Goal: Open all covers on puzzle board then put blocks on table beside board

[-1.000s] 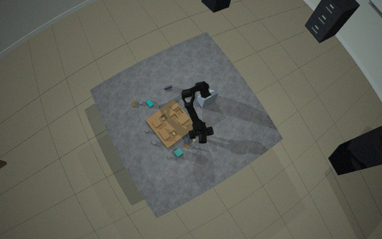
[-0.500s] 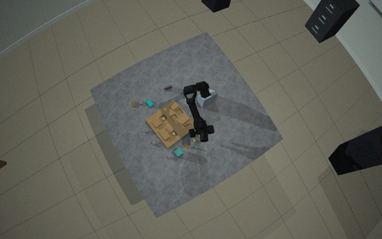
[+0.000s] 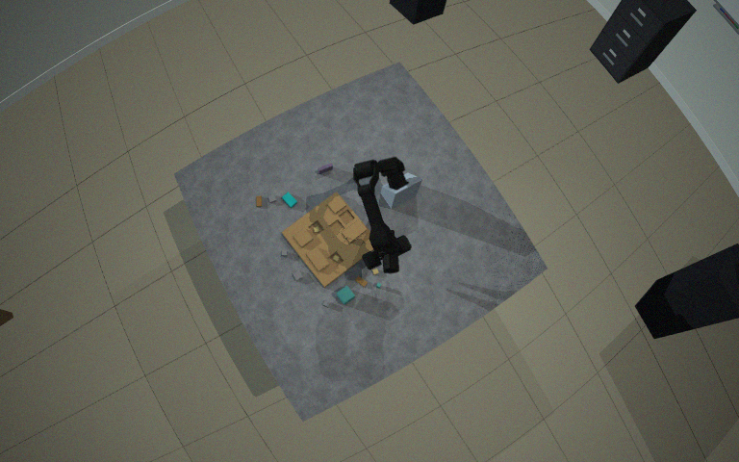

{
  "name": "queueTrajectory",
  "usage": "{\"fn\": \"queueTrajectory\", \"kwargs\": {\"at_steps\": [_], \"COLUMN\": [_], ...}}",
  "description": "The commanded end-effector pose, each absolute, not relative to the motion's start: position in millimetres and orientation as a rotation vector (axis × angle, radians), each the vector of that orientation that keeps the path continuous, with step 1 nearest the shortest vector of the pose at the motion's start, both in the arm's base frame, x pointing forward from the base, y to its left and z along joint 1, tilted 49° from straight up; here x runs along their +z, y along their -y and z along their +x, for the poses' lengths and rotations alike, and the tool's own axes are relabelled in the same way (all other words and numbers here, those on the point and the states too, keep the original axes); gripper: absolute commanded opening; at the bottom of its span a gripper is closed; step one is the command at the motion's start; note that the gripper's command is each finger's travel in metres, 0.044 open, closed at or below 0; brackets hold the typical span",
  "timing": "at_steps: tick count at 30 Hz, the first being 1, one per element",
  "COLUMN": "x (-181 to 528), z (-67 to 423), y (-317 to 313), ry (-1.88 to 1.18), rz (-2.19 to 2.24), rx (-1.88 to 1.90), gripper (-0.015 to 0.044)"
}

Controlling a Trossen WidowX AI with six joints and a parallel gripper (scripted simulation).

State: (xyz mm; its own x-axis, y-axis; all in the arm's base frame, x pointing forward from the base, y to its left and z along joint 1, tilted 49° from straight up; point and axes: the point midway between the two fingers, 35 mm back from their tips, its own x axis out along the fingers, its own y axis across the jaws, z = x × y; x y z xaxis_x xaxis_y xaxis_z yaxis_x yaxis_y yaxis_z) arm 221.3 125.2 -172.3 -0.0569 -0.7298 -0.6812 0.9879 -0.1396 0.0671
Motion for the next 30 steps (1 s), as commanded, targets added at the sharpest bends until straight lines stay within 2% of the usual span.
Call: {"fn": "queueTrajectory", "kwargs": {"at_steps": [1, 8, 20, 30], "x": [-163, -149, -120, -101], "z": [244, 274, 322, 348], "y": [-121, -109, -78, -53], "ry": [-0.712, -1.016, -1.428, -1.603], "rz": [0.477, 0.132, -0.47, -0.803], "rx": [-1.48, -1.261, -0.797, -0.498], "gripper": [0.0177, 0.0, 0.0, 0.0]}}
